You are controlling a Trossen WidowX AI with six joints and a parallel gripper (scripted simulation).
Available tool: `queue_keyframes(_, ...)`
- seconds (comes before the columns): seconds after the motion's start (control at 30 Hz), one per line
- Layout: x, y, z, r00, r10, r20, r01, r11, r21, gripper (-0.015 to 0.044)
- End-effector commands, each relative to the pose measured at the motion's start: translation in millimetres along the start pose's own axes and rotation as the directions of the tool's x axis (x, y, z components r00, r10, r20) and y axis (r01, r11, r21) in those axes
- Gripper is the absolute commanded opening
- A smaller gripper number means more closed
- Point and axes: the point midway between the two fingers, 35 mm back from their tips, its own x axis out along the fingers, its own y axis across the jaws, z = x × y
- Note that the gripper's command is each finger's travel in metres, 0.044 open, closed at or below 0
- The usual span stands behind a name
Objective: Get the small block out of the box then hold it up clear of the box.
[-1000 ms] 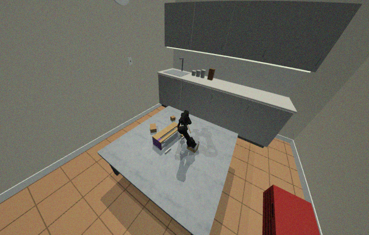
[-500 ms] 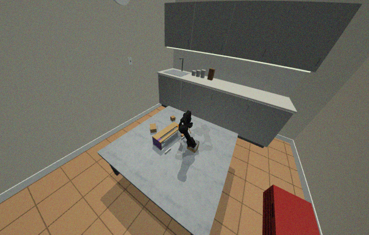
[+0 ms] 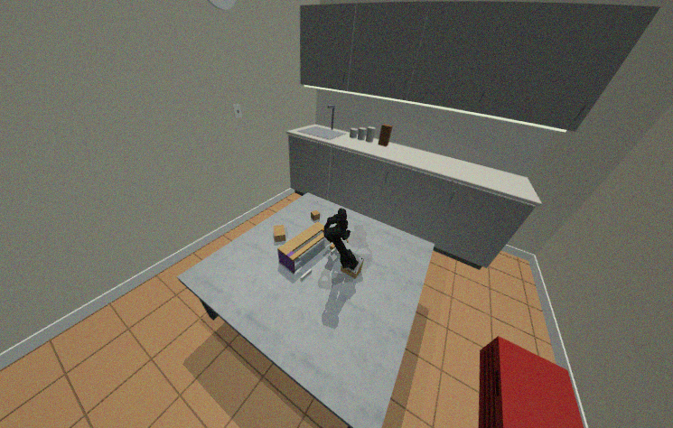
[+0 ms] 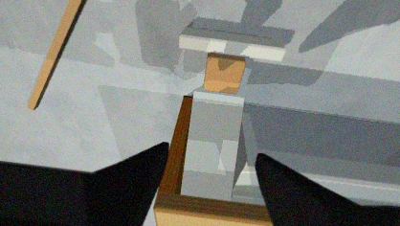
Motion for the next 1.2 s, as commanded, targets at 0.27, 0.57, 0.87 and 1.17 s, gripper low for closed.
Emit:
queue_keyframes(0.27, 35.0, -6.6, 17.9, 1.000, -0.015, -0.003, 0.015, 1.000, 0.010, 0.0285)
queue_keyframes(0.57, 48.6, -5.7, 23.2, 1.000, -0.014, -0.003, 0.014, 1.000, 0.010, 0.0285)
queue_keyframes(0.87, 61.9, -5.7, 29.3, 1.000, -0.015, -0.003, 0.015, 1.000, 0.010, 0.0285)
queue_keyframes(1.17, 74.7, -6.6, 36.2, 1.000, -0.016, -0.003, 0.016, 1.000, 0.010, 0.0285)
